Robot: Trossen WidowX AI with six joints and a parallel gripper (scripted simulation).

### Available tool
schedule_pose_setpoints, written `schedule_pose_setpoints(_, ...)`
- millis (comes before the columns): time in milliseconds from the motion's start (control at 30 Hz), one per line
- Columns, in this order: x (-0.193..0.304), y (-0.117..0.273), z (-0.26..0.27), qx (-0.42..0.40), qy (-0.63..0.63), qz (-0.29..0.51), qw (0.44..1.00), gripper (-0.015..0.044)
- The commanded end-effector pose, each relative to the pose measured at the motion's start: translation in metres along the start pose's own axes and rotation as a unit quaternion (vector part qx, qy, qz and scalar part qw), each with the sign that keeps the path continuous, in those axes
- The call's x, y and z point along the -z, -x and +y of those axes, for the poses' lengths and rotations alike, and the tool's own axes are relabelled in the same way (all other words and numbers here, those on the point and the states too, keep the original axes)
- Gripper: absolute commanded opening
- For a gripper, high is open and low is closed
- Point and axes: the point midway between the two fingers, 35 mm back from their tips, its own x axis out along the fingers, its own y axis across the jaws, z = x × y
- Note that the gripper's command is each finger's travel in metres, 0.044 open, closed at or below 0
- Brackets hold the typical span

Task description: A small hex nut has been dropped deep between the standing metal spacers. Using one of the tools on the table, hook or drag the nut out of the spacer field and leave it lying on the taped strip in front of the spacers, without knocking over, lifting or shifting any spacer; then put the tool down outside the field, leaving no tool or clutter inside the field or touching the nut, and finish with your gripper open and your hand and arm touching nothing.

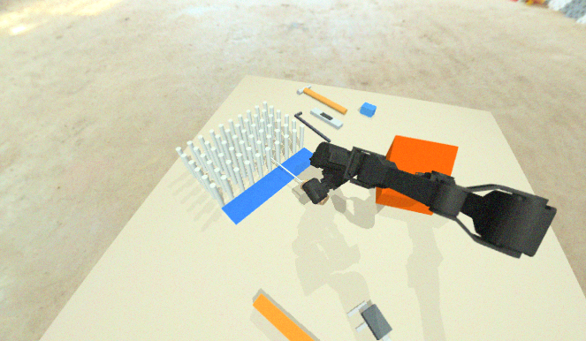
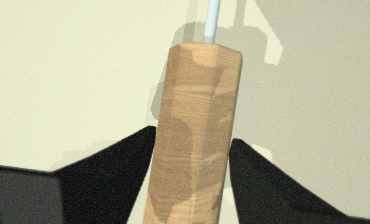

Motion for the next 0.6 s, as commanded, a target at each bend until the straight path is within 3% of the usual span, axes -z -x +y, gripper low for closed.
schedule_pose_setpoints(0,-0.0066,-0.0009,0.0037,-0.004,0.006,-0.004,1.0,0.0)
schedule_pose_setpoints(567,-0.0148,-0.0045,0.0038,-0.004,0.006,-0.004,1.0,0.0)
